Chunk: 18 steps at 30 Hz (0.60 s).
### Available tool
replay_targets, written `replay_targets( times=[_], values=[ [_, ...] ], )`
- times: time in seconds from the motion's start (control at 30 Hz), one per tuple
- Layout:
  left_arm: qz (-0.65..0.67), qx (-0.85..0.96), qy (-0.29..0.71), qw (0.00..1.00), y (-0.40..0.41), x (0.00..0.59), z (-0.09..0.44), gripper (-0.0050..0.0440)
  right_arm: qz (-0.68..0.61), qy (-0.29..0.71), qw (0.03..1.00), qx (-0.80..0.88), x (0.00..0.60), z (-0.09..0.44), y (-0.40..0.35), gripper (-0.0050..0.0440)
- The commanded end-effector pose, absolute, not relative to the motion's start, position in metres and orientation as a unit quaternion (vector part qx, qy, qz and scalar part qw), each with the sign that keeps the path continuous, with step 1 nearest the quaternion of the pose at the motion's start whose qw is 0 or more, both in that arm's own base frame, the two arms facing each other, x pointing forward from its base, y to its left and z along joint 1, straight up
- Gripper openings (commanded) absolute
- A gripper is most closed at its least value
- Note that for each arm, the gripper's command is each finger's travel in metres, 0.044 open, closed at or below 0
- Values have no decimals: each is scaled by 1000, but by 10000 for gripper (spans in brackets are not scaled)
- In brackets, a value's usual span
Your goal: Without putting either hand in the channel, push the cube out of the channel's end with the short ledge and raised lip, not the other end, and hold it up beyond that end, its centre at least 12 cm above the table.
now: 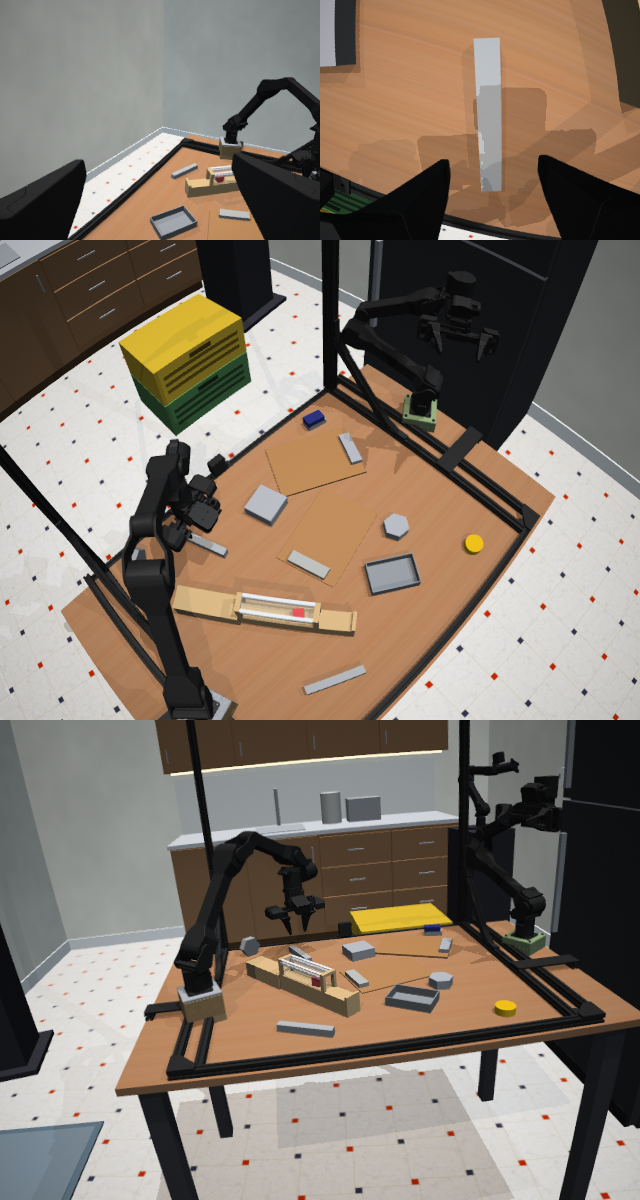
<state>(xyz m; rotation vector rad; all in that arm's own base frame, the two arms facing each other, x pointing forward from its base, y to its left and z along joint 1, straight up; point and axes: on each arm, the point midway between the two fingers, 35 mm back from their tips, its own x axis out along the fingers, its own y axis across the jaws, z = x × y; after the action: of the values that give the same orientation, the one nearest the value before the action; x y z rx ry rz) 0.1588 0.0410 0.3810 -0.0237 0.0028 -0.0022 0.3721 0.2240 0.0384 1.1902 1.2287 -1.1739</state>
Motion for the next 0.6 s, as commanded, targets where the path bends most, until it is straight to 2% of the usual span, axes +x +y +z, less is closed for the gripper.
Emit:
replay_targets(
  times=[0.0,0.13,0.17,0.57],
  values=[
    [-4,-56,9,998,47,165,388,400,-491,509,509,491,372,35,224,296],
    [-7,-139,36,990,56,182,395,400,-491,509,509,491,372,35,224,392],
    [-8,-158,45,986,57,188,396,400,-491,509,509,491,372,35,224,400],
    [8,-295,173,940,49,249,386,400,-491,509,509,491,372,35,224,400]
  ],
)
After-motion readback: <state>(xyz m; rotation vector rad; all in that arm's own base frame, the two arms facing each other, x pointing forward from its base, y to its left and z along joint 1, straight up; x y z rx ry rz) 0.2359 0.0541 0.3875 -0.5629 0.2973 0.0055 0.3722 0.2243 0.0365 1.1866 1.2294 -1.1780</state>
